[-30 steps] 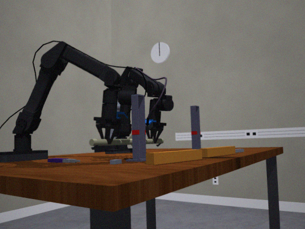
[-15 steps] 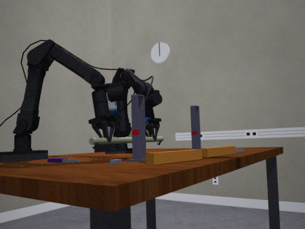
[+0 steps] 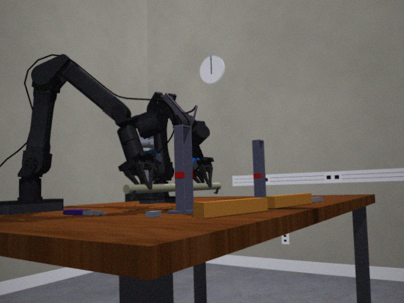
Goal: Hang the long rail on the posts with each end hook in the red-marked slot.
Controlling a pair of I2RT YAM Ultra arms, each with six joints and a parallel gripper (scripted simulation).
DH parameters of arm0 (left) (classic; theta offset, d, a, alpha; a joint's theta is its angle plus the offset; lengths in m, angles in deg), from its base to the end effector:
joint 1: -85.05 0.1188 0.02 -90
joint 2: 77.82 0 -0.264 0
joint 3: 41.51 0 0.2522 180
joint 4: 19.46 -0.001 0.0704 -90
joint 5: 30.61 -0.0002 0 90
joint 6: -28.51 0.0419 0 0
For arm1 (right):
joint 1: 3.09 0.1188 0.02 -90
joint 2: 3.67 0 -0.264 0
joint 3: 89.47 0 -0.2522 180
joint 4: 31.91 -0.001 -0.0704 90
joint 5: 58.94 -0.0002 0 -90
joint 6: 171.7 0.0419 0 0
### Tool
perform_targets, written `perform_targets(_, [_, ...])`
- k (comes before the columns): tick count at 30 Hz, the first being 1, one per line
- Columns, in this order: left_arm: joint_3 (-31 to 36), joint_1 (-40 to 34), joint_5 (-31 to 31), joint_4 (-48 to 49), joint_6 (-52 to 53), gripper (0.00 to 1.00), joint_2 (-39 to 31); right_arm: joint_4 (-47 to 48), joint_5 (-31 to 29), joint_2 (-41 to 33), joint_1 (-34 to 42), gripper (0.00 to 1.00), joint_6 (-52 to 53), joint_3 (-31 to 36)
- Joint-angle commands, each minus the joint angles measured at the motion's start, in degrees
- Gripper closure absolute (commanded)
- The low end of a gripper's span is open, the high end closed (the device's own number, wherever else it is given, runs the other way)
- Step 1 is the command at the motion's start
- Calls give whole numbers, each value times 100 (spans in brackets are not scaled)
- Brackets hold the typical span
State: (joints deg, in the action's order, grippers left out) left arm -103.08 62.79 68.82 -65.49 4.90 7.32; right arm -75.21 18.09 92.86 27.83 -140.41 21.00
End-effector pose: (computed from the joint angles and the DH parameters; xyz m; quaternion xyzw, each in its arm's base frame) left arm 0.2506 -0.0941 0.1762 0.6749 0.7119 0.1413 0.1332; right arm 0.2720 0.1531 0.1618 -0.6763 0.7081 -0.1488 0.1383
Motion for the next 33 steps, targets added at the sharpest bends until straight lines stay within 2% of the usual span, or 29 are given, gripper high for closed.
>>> perform_targets(1, [77, -42, 278, 494, 46, 81, -253, 379, -321, -275, 50, 81, -92, 84])
perform_targets(13, [568, -28, 353, 1506, 106, 81, 99, 1329, -414, 95, 37, 81, -163, 505])
perform_targets(33, [619, -6, 312, 1647, 107, 81, 269, 1469, -335, 290, 9, 81, -175, 532])
